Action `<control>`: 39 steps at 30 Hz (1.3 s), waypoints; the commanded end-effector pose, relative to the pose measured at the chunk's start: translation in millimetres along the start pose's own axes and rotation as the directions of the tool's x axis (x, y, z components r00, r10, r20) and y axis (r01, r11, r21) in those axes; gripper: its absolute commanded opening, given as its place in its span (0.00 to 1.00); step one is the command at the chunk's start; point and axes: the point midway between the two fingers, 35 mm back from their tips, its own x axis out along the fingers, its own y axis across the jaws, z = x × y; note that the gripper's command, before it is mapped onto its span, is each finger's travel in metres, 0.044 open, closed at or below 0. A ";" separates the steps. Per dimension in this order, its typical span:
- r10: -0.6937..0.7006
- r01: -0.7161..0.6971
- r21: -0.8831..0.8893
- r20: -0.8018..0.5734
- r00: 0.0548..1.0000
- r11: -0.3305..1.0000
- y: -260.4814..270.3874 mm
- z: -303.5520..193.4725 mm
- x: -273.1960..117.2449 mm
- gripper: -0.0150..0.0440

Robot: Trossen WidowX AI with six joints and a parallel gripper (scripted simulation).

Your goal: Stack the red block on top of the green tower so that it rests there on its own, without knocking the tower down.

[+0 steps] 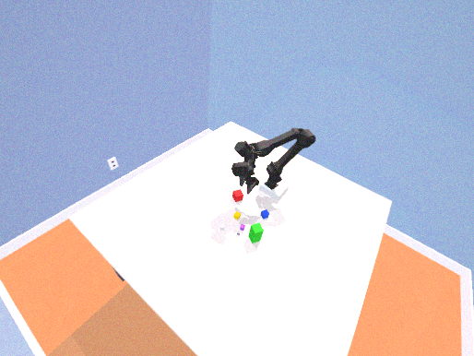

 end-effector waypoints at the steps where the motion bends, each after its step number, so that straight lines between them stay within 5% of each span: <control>1: -0.004 0.004 -0.004 0.005 1.000 1.000 -0.3 0.8 0.2 0.98; 12: -0.324 0.385 -0.246 0.256 0.911 0.889 -27.4 40.1 -1.4 1.00; 23: -0.690 0.781 -0.464 0.398 0.605 0.417 -59.7 60.5 -34.0 1.00; 30: -0.836 0.806 -0.591 0.427 0.345 0.031 -67.7 63.8 -64.6 1.00; 39: -0.838 0.804 -0.594 0.428 0.338 0.021 -68.3 64.3 -65.2 1.00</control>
